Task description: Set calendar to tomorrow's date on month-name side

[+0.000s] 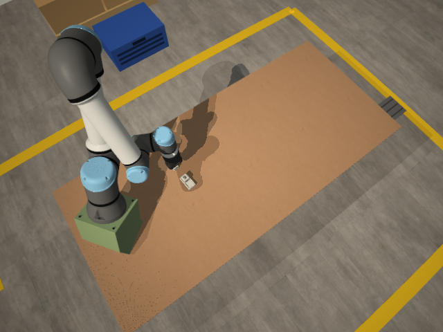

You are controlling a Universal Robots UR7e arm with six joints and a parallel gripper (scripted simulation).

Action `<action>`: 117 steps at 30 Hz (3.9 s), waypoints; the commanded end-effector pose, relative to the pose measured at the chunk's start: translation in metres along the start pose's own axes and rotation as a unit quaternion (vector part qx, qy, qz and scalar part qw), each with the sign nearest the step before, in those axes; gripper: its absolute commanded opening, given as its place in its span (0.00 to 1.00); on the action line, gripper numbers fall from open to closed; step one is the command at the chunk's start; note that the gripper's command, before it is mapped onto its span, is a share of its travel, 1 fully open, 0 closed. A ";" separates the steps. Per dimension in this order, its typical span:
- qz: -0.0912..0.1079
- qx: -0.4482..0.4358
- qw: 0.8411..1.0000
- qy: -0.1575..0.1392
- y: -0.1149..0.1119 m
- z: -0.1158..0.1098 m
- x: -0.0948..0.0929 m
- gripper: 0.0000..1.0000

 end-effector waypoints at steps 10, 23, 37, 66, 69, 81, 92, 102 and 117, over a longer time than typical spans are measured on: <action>-0.002 0.001 1.000 -0.002 0.000 0.001 -0.012 0.87; -0.003 0.001 1.000 -0.002 0.001 0.001 -0.013 0.87; -0.003 0.001 1.000 -0.002 0.001 0.001 -0.013 0.87; -0.002 0.001 1.000 -0.002 -0.001 0.002 -0.013 0.87; -0.003 0.001 1.000 -0.002 -0.001 0.002 -0.013 0.87; -0.003 0.001 1.000 -0.002 0.000 0.002 -0.013 0.87; -0.003 0.001 1.000 -0.002 0.000 0.002 -0.013 0.87; -0.003 0.001 1.000 -0.002 0.000 0.002 -0.013 0.87; -0.003 0.001 1.000 -0.002 0.001 0.001 -0.022 0.87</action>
Point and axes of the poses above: the point where the finger pads meet when closed, its own x axis back along the fingers, its own y axis across the jaws, z = x × y, the point moved 6 cm from there along x, back along the fingers, and after that the axes turned 2 degrees about x, right-handed, at the moved point
